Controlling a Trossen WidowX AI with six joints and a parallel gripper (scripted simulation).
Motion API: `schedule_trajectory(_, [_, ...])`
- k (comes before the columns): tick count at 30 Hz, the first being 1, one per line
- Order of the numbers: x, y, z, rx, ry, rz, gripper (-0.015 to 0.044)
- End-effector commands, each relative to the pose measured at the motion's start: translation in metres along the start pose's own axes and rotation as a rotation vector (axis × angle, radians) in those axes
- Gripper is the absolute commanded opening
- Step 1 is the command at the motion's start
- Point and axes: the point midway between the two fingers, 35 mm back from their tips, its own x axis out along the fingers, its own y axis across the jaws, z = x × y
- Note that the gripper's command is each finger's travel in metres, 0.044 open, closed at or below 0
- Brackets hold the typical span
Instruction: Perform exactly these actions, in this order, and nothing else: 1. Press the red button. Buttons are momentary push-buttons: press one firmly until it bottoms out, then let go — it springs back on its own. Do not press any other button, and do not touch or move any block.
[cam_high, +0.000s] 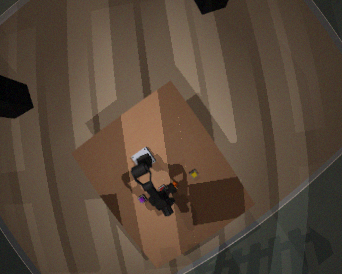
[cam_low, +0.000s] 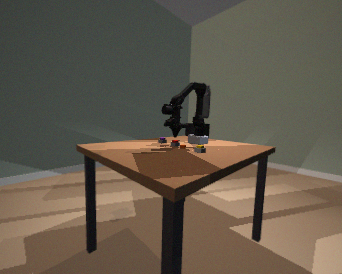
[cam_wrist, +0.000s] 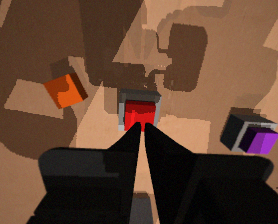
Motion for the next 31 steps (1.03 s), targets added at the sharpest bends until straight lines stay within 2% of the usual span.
schedule_trajectory(1, [-0.006, 0.005, 0.000, -0.007, 0.007, 0.005, 0.0072])
schedule_trajectory(13, [-0.037, 0.114, 0.021, -0.071, 0.003, 0.008, 0.0387])
schedule_trajectory(14, [-0.040, 0.124, 0.022, -0.064, 0.003, 0.010, 0.0400])
schedule_trajectory(23, [-0.067, 0.218, 0.003, -0.008, 0.006, 0.025, 0.0400])
schedule_trajectory(31, [-0.071, 0.233, -0.003, 0.001, 0.007, 0.028, 0.0400])
